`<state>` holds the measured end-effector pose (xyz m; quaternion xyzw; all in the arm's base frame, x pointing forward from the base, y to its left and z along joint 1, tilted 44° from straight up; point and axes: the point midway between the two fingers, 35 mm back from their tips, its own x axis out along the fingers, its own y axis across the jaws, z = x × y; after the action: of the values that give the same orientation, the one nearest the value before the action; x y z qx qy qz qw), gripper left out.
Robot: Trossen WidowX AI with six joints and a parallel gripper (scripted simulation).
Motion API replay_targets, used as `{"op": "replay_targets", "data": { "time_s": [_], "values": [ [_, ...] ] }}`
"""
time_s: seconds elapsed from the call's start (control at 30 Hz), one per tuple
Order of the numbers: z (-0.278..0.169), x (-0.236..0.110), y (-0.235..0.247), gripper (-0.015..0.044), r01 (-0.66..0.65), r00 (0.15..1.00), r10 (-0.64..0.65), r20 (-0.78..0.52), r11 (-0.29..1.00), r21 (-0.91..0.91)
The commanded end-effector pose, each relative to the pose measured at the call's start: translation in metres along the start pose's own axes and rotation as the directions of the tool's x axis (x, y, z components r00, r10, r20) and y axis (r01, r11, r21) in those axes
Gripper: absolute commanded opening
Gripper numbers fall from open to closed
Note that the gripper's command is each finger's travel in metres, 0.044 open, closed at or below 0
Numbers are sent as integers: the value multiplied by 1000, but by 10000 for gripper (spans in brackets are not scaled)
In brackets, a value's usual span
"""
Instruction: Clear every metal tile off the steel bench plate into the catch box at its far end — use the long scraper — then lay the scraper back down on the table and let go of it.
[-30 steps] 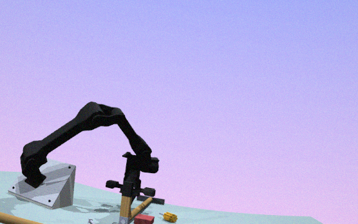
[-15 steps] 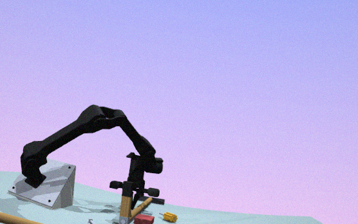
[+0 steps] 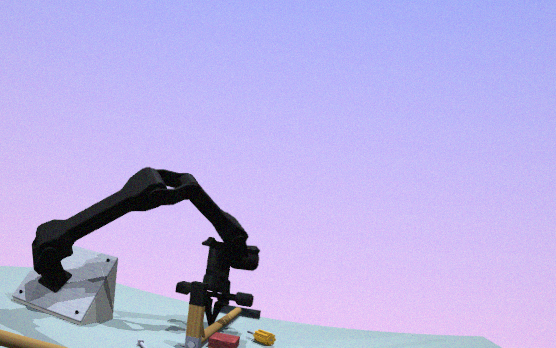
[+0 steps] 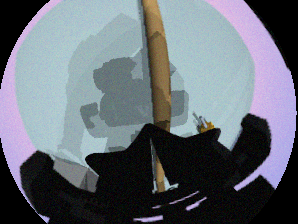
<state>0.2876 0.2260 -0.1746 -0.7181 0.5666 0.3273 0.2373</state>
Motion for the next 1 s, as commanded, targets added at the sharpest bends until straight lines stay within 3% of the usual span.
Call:
{"op": "replay_targets", "data": {
  "time_s": [0.0,0.97],
  "values": [
    [0,-1,-8,0,8,1000,-8,2,1000,1],
    [-1,-1,-38,0,9,1000,-9,1,1000,3]
  ]
}}
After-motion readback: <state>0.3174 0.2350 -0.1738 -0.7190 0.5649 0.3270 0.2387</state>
